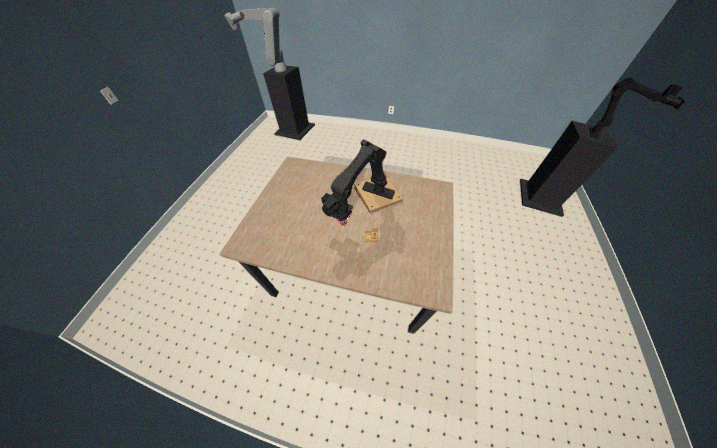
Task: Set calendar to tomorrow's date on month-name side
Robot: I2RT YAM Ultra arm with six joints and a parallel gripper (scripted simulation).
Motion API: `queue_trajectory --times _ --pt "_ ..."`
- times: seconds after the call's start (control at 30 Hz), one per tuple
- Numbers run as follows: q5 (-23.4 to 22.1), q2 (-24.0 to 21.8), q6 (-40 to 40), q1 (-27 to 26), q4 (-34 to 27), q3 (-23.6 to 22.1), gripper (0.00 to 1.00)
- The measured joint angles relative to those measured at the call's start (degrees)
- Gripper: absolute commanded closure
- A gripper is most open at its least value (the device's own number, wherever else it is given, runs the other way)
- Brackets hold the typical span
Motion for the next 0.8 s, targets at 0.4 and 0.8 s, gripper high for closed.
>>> queue_trajectory --times 0.4,0.8 --pt "0.0 0.0 3.02 -0.11 0.0 0.0 0.74" --pt "0.0 0.02 3.17 -0.11 1.31 -0.72 0.74"
